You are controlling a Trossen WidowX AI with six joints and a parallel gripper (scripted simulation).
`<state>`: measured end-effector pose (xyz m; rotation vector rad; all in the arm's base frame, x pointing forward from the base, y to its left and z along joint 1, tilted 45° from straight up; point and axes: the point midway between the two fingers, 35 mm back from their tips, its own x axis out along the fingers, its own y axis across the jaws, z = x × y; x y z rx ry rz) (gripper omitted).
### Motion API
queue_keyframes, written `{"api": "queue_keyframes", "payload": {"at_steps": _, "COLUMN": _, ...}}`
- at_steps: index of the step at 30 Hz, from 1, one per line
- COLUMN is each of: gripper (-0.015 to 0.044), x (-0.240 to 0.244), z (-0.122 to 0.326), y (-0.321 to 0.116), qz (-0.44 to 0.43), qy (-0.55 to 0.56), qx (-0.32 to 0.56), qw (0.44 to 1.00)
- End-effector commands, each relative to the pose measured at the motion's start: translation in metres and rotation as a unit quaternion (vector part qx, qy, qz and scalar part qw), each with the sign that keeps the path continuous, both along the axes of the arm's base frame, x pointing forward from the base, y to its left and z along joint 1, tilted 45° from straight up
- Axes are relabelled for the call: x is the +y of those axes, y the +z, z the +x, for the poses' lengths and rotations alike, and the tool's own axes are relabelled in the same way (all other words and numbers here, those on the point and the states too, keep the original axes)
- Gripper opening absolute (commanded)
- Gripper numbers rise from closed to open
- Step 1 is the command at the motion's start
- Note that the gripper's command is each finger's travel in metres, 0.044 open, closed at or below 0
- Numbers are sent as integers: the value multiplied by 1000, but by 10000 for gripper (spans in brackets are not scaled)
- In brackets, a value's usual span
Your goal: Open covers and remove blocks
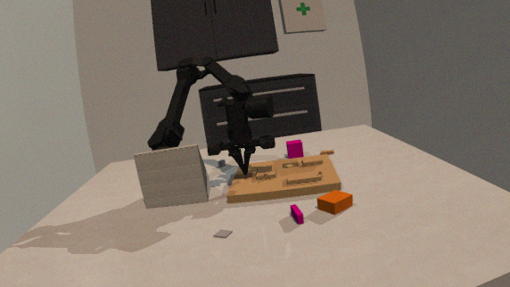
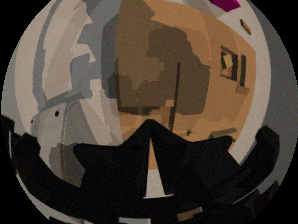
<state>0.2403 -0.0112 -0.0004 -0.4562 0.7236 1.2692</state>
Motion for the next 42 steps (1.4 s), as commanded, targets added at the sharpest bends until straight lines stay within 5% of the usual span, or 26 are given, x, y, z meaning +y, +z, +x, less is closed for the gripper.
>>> {"api": "queue_keyframes", "payload": {"at_steps": 1, "gripper": 0, "x": 4, "z": -1, "y": -3, "qz": 4, "qy": -3, "qx": 2, "qw": 1000}}
{"api": "queue_keyframes", "payload": {"at_steps": 42, "gripper": 0, "x": 27, "z": 10, "y": 13, "qz": 1, "qy": -3, "qx": 3, "qw": 1000}}
